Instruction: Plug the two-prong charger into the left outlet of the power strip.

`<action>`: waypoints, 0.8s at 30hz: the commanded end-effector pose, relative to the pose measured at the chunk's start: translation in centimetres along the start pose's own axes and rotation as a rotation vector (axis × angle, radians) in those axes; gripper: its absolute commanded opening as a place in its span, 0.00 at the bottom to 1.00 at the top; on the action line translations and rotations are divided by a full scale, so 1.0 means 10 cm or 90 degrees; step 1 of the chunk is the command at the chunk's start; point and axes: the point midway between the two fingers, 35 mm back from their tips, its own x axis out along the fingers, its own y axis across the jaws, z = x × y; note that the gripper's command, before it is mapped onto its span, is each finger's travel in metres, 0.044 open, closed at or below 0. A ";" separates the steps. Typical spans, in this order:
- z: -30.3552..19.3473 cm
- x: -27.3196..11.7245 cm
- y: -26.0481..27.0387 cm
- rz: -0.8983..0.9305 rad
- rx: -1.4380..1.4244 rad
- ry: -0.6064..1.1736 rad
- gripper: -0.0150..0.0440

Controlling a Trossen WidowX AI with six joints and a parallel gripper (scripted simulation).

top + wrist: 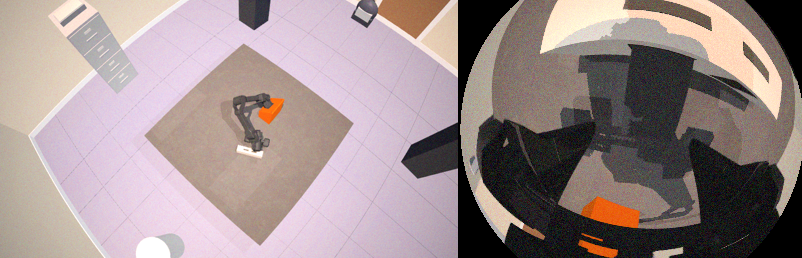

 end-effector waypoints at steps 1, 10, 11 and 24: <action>-0.04 0.00 0.00 0.002 0.003 -0.002 1.00; -0.13 0.01 0.01 0.002 0.002 -0.002 1.00; -0.14 0.01 0.01 0.002 0.002 -0.002 1.00; -0.28 0.02 0.01 0.002 0.002 -0.002 1.00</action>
